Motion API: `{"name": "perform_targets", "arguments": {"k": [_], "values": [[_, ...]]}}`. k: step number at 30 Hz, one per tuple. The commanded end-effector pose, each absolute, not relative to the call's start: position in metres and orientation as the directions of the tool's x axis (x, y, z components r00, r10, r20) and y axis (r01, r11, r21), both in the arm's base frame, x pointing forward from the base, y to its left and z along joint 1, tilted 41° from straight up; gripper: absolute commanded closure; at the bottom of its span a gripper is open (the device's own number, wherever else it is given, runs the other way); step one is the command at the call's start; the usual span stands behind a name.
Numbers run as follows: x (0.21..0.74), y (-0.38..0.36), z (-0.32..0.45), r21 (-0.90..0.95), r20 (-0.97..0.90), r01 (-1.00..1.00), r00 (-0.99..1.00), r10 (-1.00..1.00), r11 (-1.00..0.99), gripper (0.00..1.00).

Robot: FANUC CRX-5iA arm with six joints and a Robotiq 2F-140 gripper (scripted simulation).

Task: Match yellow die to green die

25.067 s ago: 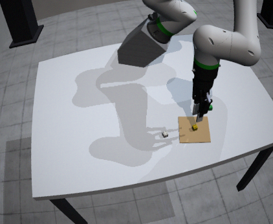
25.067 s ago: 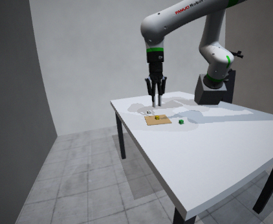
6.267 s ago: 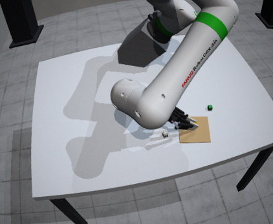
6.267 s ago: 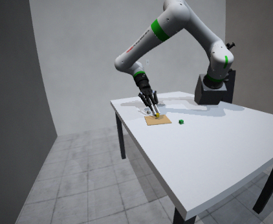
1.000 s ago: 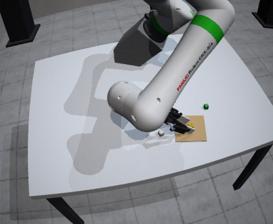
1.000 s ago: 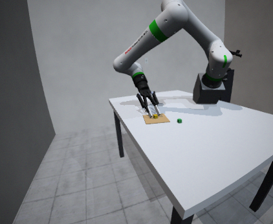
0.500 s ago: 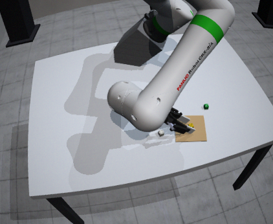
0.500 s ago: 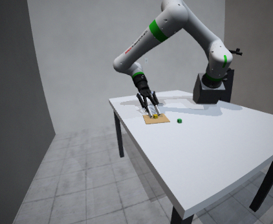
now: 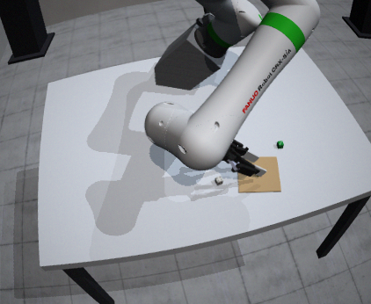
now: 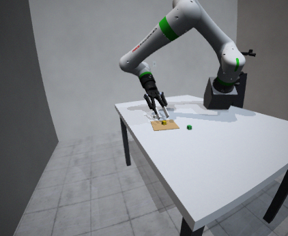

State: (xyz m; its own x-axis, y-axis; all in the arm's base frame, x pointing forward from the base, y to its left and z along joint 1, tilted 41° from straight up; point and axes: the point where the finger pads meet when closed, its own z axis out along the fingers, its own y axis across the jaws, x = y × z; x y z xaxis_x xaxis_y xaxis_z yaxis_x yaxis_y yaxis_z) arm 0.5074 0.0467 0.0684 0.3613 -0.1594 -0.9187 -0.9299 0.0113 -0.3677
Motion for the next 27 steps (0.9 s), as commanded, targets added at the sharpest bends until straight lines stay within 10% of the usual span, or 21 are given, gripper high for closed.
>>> {"name": "perform_targets", "arguments": {"k": [1, 27], "values": [[0.504, 0.04, 0.076, -0.368, -0.919, -0.93, 0.361, -0.16, 0.011, 0.67], [0.494, 0.024, 0.102, -0.363, -0.896, -0.932, 0.347, -0.277, 0.008, 0.67]]}}
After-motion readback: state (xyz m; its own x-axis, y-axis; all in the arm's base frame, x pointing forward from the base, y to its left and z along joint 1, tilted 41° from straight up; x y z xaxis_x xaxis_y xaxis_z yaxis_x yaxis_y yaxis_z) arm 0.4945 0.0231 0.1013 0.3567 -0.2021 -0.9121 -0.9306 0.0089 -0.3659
